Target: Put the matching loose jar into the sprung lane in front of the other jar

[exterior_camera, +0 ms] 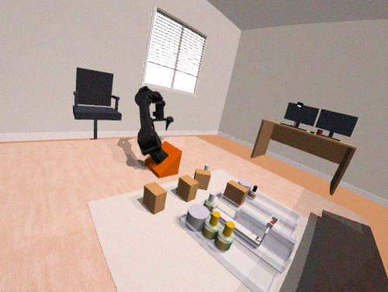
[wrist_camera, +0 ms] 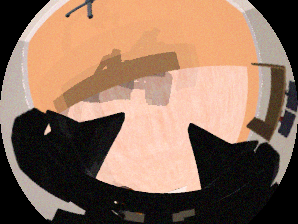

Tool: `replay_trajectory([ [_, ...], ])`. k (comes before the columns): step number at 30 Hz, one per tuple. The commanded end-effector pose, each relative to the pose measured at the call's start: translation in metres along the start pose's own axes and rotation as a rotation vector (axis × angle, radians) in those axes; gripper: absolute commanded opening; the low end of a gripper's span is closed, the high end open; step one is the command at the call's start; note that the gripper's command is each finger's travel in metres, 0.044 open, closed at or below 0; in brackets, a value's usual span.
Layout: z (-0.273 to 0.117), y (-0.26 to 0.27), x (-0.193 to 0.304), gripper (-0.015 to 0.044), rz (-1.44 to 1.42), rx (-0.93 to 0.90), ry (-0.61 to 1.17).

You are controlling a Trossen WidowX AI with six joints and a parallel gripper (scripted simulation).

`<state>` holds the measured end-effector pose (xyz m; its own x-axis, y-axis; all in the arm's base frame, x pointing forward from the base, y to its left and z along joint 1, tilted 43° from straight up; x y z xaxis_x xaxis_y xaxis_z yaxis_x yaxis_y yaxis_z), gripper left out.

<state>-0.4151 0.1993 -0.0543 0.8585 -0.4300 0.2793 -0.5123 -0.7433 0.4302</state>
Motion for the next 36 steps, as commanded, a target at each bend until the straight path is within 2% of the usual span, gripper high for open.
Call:
replay_trajectory([
  [1,-0.001,-0.003,0.001,0.0426,0.015,0.001,-0.001],
  [2,-0.006,-0.011,0.003,0.0440,0.060,0.006,-0.005],
  [11,-0.066,-0.139,0.064,0.0440,0.834,0.056,-0.053],
  [22,-0.103,-0.265,0.216,0.0440,1.902,0.081,-0.060],
  [29,-0.103,-0.292,0.304,0.0440,2.375,0.090,-0.036],
  [36,-0.086,-0.292,0.422,0.0440,3.084,0.172,0.091],
])
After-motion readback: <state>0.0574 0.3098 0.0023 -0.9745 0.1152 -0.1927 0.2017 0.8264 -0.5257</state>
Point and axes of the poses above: the point midway between the two fingers, 35 mm back from their tips, its own z axis out along the fingers, its own y axis across the jaws, x = y × z, the point moved 7 cm from there along -z, back along the fingers, and after that the axes turned 12 degrees about z, right-handed, at the moved point
